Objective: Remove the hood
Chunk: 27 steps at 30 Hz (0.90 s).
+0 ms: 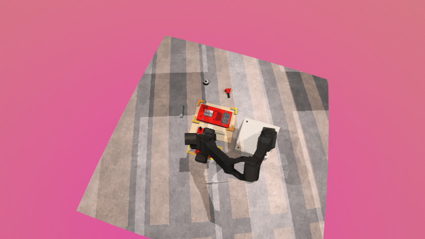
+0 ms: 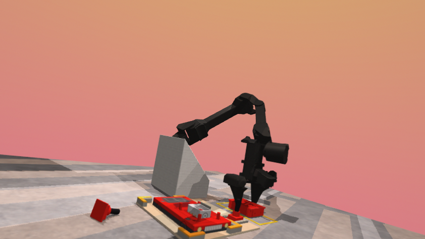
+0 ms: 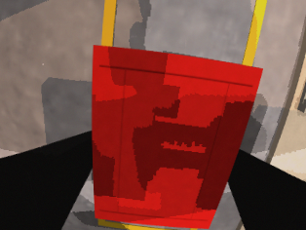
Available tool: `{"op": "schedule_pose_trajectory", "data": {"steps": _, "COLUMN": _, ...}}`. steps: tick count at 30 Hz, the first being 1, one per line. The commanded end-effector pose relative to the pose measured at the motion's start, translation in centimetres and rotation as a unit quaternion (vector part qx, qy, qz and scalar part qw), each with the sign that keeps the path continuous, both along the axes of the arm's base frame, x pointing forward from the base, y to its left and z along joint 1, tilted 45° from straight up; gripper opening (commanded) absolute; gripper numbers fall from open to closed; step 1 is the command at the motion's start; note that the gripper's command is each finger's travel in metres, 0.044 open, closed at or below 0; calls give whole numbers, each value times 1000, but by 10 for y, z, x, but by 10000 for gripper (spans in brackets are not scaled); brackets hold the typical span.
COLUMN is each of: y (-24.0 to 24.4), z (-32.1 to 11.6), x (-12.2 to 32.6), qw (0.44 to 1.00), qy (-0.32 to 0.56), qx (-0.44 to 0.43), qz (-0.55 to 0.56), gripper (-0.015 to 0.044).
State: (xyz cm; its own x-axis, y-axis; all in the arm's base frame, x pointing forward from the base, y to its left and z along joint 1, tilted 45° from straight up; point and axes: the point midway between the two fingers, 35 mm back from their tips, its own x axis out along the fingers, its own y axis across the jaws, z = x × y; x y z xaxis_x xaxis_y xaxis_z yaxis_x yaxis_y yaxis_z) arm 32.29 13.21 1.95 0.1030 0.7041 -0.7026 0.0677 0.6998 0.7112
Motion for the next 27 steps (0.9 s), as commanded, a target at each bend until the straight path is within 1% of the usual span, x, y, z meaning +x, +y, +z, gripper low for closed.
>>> {"op": "schedule_pose_trajectory", "data": {"steps": 1, "y": 1, "z": -3, "x": 0, "qw": 1000, "qy": 2, "qx": -3, "qz": -2, "gripper": 0}}
{"op": "schedule_pose_trajectory", "data": {"steps": 3, "y": 2, "z": -3, "x": 0, "qw": 1000, "qy": 2, "qx": -3, "qz": -2, "gripper": 0}}
{"op": "schedule_pose_trajectory", "data": {"steps": 20, "y": 1, "z": -1, "x": 0, "qw": 1000, "qy": 0, "qx": 0, "qz": 0, "gripper": 440}}
{"op": "schedule_pose_trajectory", "data": {"steps": 23, "y": -7, "z": 6, "x": 0, "qw": 1000, "qy": 0, "qx": -1, "qz": 0, "gripper": 440}}
{"op": "schedule_pose_trajectory", "data": {"steps": 27, "y": -30, "z": 29, "x": -2, "qw": 1000, "qy": 0, "qx": -3, "qz": 0, "gripper": 440}}
